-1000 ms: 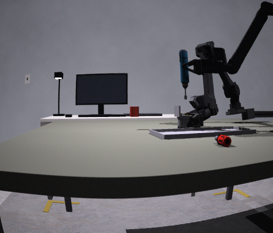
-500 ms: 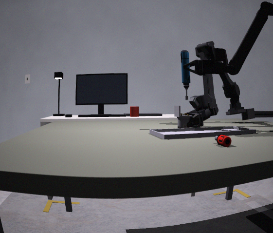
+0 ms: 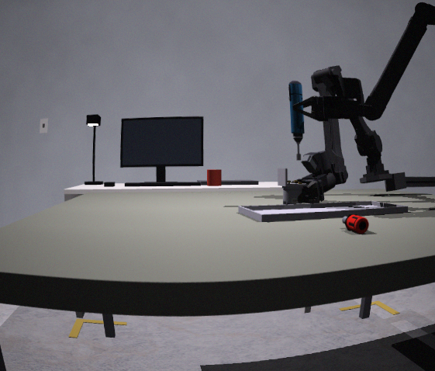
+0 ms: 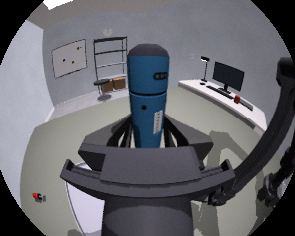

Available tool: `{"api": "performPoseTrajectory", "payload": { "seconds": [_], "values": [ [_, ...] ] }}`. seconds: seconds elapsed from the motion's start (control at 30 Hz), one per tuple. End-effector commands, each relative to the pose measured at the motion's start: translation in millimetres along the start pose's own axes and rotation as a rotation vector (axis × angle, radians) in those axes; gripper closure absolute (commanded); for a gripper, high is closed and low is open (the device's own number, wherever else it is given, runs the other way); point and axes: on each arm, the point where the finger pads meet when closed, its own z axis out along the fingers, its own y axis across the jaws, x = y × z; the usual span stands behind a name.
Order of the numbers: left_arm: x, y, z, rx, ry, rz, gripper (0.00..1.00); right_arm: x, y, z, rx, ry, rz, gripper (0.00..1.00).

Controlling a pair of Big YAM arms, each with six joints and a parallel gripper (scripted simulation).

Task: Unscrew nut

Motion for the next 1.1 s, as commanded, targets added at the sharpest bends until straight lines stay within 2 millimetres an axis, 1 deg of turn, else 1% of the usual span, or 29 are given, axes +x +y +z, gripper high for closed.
{"api": "performPoseTrajectory", "payload": {
  "seconds": [0.0,0.07,0.13,0.3,0.47,0.57,0.67,0.97,1.0,1.07],
  "values": [
    [-36.5,-6.7,3.9,0.008,-0.093,-0.025,0.58,15.3,-8.6,0.1,0.011,0.035,0.001,0.41],
    [-34.9,-6.9,3.0,0.008,-0.091,-0.024,0.58,15.3,-8.6,0.1,0.011,0.035,0.001,0.41],
    [-28.7,-7.6,0.5,0.01,-0.079,-0.022,0.58,15.3,-8.6,0.1,0.011,0.035,0.001,0.41],
    [-34.9,-7.6,4.5,0.007,-0.093,-0.024,0.58,15.3,-8.6,0.1,0.011,0.035,0.001,0.41],
    [-34.0,-7.8,2.8,0.009,-0.09,-0.025,0.58,15.3,-8.6,0.1,0.011,0.035,0.001,0.41],
    [-28.2,-8.4,0.6,0.011,-0.08,-0.023,0.58,15.3,-8.6,0.1,0.011,0.035,0.001,0.41],
    [-30.6,-8.6,3.2,0.009,-0.085,-0.024,0.58,15.3,-8.6,0.1,0.011,0.035,0.001,0.41],
    [-30.2,-8.6,2.3,0.009,-0.085,-0.024,0.58,15.3,-8.6,0.1,0.011,0.035,0.001,0.41],
    [-14.9,-10.7,2.1,0.013,-0.057,-0.019,0.58,15.3,-8.6,0.1,0.011,0.035,0.001,0.41],
    [-6.7,-11.6,0.5,0.015,-0.046,-0.018,0.58,15.3,-8.6,0.1,0.011,0.035,0.001,0.41]
  ]
}}
